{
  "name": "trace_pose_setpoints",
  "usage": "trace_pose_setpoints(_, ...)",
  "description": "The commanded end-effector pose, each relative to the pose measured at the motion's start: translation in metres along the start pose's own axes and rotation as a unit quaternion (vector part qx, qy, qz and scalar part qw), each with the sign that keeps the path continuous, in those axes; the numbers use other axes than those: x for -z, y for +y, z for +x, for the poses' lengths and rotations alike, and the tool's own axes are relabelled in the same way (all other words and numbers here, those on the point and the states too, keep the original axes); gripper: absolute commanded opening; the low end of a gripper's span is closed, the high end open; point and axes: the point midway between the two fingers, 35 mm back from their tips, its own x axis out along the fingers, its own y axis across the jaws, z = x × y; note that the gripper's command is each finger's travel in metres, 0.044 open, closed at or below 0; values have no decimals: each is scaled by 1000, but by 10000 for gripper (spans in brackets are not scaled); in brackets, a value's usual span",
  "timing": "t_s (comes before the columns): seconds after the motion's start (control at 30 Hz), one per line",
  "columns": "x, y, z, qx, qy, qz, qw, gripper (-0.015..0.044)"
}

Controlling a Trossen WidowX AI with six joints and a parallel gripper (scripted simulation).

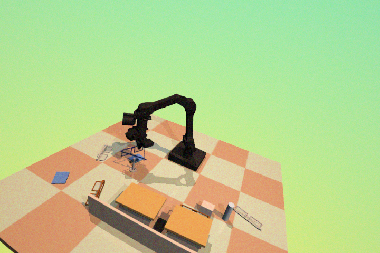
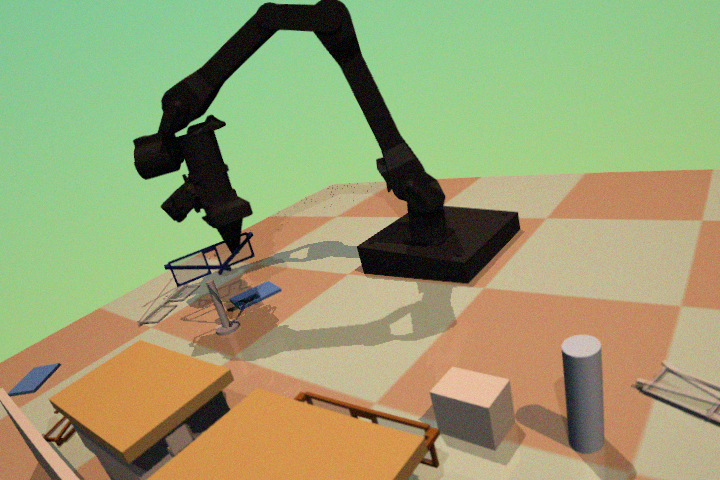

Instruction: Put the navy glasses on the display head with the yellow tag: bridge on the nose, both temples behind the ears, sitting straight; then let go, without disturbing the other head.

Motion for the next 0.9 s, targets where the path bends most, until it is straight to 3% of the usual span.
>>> trace_pose_setpoints(0.0, 2, 0, 20, -1, 3, -2, 1000, 0)
trace_pose_setpoints(0.17, 3, 1, 36, -1, 3, -2, 1000, 0)
trace_pose_setpoints(0.87, 14, -7, 36, -1, 4, -2, 1000, 0)
